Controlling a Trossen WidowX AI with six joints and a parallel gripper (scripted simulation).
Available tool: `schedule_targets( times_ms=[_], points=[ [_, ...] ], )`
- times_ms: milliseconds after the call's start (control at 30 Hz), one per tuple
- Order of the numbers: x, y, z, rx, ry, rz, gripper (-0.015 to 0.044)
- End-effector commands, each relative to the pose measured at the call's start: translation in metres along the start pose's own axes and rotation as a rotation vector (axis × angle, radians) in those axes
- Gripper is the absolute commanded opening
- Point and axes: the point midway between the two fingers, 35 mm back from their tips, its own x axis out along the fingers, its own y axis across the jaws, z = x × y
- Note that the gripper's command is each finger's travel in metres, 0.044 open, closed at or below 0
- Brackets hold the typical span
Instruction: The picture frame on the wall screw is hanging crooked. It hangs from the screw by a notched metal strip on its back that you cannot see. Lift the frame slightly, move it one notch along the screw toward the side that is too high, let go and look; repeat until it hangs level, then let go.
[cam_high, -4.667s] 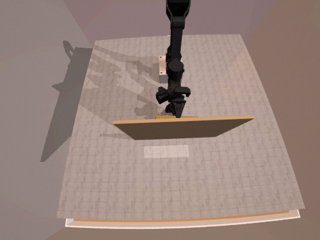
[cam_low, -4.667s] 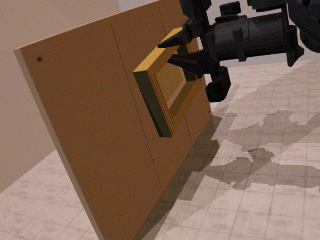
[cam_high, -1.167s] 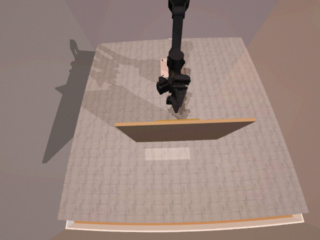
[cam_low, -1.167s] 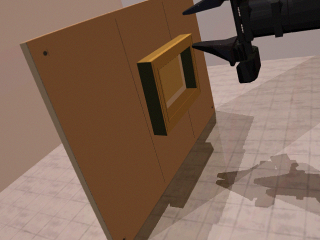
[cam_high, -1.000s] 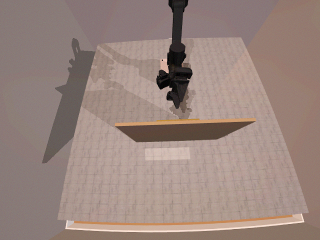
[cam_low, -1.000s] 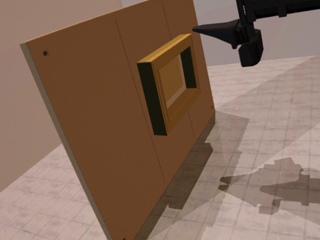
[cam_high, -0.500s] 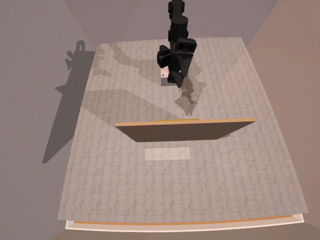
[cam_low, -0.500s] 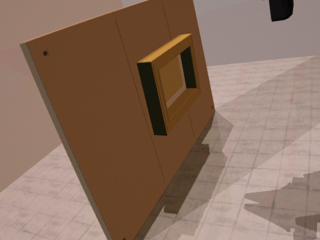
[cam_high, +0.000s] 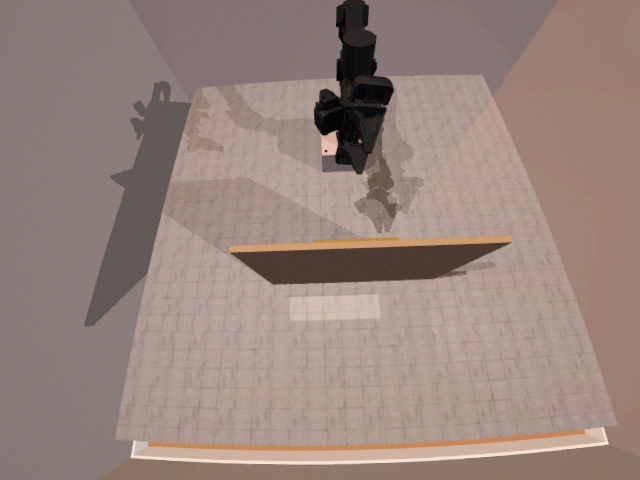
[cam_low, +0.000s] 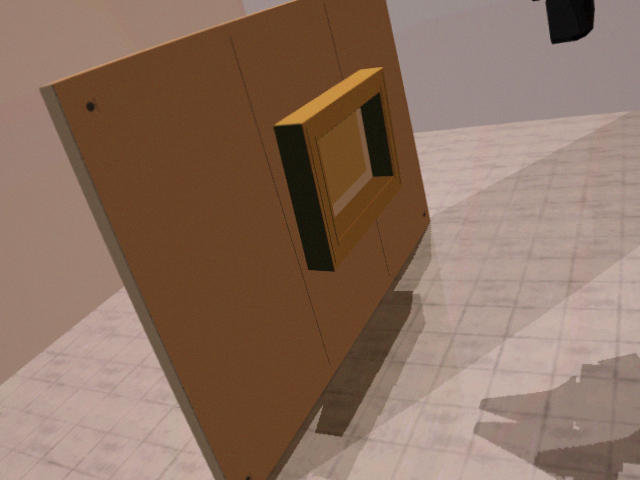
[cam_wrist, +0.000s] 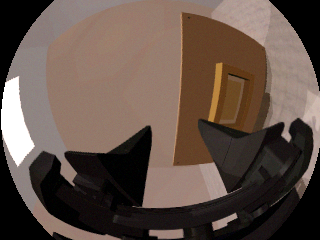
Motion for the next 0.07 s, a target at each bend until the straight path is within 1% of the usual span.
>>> schedule_targets(
  times_ms=[0, 33],
  points=[
    [-0.0002, -0.0001, 0.0005, -0.004, -0.004, -0.002, 0.026],
    [-0.0002, -0.0001, 0.0005, -0.004, -0.004, -0.002, 0.026]
  ],
)
